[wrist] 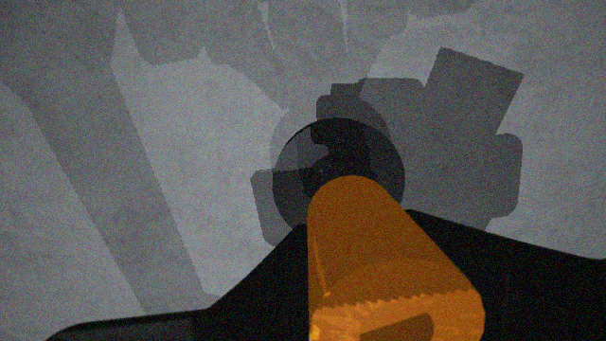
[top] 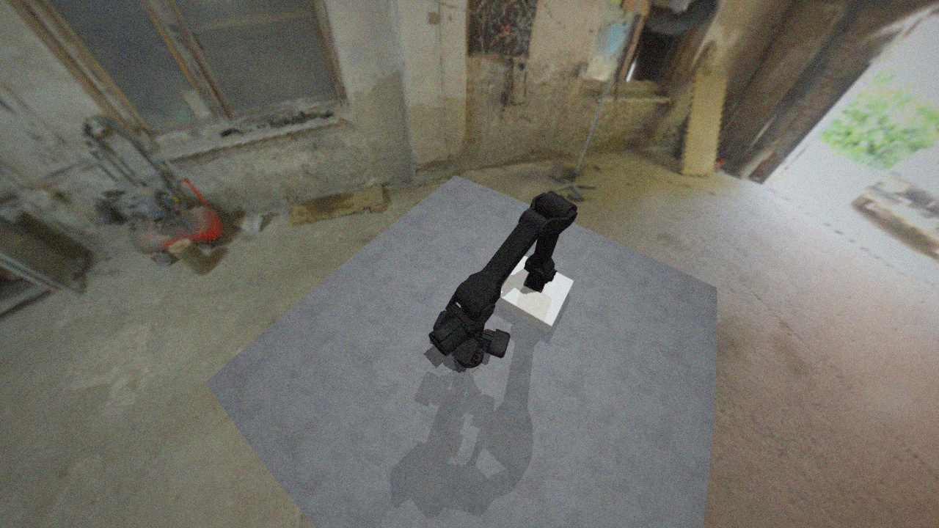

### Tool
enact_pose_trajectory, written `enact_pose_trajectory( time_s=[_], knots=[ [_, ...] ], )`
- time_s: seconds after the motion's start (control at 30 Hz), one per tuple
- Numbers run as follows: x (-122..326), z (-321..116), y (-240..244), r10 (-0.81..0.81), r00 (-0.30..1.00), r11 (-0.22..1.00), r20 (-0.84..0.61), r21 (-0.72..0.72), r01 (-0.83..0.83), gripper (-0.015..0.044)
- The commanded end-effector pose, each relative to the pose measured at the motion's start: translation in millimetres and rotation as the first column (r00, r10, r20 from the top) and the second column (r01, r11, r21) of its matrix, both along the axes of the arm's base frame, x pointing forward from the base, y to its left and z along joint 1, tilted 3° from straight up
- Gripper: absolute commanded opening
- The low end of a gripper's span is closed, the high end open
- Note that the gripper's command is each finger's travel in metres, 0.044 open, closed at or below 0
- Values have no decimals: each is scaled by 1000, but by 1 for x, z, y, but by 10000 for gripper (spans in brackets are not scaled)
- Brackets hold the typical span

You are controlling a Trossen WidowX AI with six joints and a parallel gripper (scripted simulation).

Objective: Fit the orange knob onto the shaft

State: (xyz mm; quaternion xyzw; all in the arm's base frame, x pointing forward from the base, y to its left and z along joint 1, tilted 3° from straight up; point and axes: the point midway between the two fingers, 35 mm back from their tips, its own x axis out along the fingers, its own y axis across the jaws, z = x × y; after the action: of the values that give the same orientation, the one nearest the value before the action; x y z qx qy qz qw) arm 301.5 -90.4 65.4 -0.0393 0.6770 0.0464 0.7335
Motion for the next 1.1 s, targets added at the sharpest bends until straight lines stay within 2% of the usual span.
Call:
enact_pose_trajectory(
  time_s=[0.0,0.23,0.47,1.07],
  knots=[
    [1,0,0,4,1000,1000,3,1,-4,0],
    [1,4,0,13,1000,1000,4,0,-13,0],
    [1,3,0,212,977,977,5,-16,-211,0],
    [1,-1,0,212,977,977,5,-16,-211,0]
  ],
)
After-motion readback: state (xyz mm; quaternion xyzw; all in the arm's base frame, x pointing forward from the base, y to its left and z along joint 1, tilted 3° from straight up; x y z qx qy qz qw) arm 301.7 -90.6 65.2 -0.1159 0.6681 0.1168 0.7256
